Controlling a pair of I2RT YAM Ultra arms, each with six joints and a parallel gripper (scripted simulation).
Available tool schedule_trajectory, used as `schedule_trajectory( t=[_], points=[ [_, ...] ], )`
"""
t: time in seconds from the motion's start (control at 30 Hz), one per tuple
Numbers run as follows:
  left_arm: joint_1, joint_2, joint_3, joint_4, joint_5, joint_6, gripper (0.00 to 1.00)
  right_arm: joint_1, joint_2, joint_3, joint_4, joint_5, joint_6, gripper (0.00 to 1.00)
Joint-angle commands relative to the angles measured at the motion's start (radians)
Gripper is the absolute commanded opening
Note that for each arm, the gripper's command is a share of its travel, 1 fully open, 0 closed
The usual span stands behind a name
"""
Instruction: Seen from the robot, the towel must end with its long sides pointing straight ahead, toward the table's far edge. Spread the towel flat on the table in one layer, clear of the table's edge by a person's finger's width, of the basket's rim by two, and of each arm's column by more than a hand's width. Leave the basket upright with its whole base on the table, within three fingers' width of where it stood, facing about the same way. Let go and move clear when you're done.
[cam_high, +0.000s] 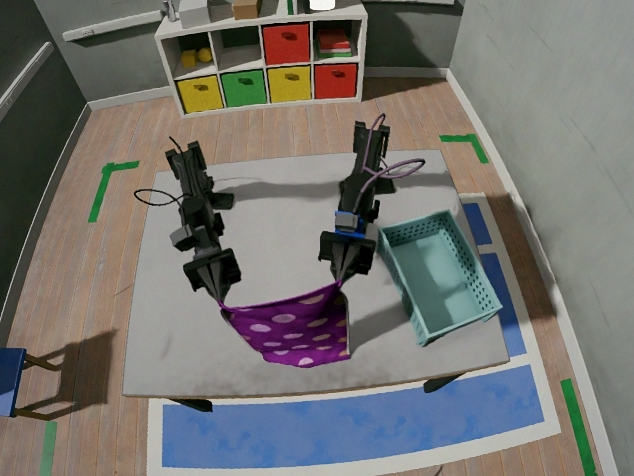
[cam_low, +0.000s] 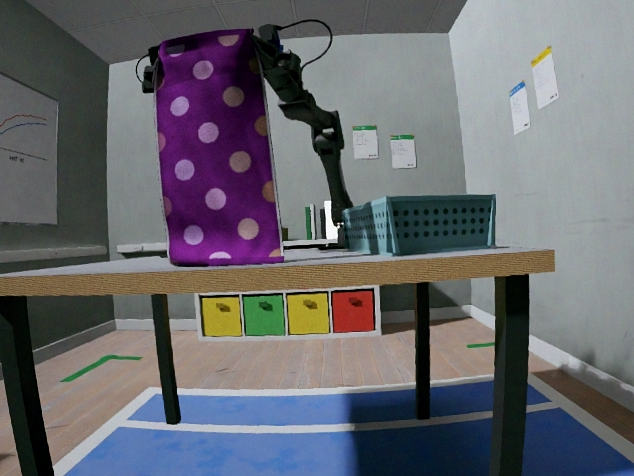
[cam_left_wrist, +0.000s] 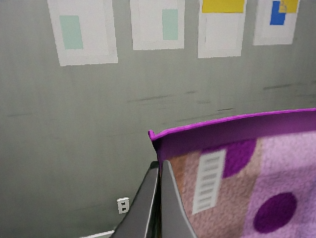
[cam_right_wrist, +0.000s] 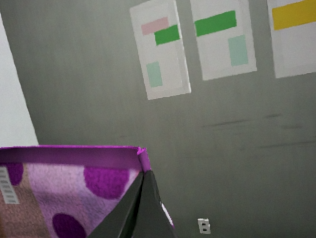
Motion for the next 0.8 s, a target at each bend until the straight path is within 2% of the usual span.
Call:
schedule_trajectory(
  t=[0.0,0.13,0.17,0.37,0.77],
  points=[
    [0.006,-0.035,0.037,-0.016,-0.010,0.005,0.00,-0.002,-0.043,0.048,-0.012,0.006,0.003,0.00],
    [0.006,-0.040,-0.011,-0.039,-0.010,0.004,0.00,-0.002,-0.049,0.039,-0.034,0.006,0.003,0.00],
    [0.006,-0.048,-0.029,-0.060,-0.010,0.004,0.00,-0.002,-0.056,-0.013,-0.056,0.006,0.003,0.00],
    [0.006,-0.064,-0.058,-0.096,-0.010,0.004,0.00,-0.002,-0.072,-0.046,-0.092,0.006,0.002,0.00],
    [0.006,-0.072,-0.071,-0.112,-0.010,0.004,0.00,-0.002,-0.078,-0.050,-0.089,0.006,0.002,0.00]
  ],
)
